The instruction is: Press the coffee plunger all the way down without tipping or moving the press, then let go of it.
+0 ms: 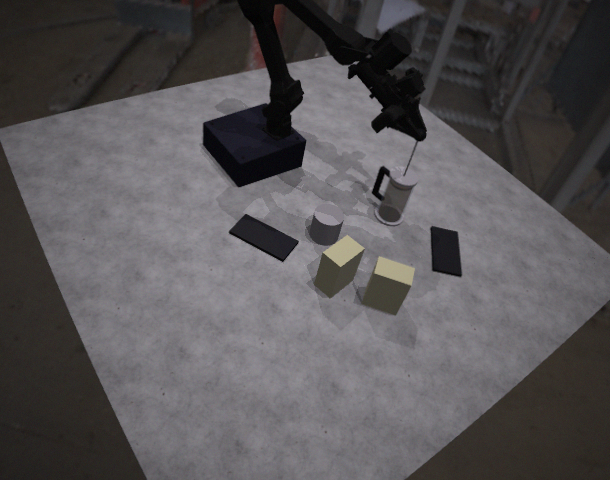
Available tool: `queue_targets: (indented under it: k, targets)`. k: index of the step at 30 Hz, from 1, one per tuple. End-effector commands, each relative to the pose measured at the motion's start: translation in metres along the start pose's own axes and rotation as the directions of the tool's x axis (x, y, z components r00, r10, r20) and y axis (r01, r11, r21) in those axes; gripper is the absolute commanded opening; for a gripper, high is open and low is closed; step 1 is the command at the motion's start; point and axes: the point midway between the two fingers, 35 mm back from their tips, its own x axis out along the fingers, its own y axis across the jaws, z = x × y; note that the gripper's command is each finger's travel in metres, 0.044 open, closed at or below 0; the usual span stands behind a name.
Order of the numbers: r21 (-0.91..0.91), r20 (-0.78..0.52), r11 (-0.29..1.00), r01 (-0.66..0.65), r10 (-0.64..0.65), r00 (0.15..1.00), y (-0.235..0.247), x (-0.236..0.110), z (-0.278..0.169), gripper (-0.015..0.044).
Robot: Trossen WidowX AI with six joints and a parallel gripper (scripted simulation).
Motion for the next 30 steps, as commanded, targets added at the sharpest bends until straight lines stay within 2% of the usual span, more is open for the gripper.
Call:
queue_targets:
  k: [1,30]
  targets:
    - [-0.005,0.000,1.000,-0.001,0.001,1.000,0.000,0.001,-0.001,0.0122]
    - [-0.005,0.001,1.000,-0.001,0.001,1.000,0.000,0.033,-0.037,0.0122]
